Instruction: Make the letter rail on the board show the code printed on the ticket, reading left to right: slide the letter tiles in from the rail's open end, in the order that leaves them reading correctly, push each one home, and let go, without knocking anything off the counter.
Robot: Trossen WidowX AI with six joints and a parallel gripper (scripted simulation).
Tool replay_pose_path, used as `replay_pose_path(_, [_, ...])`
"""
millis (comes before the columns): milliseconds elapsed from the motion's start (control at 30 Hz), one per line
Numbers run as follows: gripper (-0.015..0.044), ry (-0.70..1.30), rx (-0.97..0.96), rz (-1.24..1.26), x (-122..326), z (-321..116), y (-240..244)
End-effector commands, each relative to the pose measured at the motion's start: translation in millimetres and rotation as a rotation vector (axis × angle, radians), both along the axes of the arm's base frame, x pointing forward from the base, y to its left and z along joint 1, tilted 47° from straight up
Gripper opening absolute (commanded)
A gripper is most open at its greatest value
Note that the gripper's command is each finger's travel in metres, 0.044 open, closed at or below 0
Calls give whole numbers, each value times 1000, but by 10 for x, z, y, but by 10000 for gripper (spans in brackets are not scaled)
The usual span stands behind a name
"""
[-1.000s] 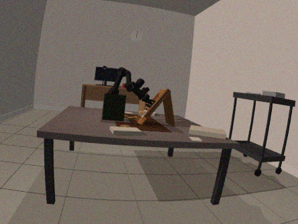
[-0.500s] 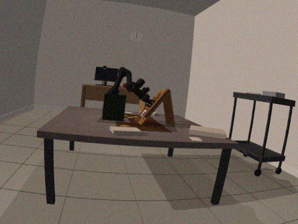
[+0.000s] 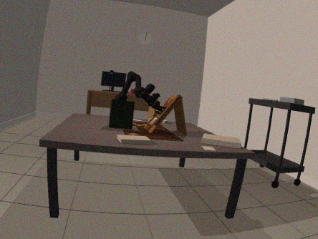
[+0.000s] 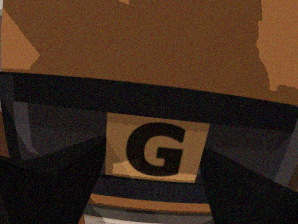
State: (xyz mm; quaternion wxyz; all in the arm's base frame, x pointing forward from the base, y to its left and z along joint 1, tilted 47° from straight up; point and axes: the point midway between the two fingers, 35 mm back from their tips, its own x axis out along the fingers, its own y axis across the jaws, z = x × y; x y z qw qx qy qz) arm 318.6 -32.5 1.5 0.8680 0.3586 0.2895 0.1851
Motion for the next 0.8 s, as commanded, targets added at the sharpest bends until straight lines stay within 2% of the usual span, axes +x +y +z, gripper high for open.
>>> replay_pose_path(0, [0, -8, -4, 3, 13, -7, -23])
replay_pose_path(767, [0, -9, -4, 3, 29, -96, -109])
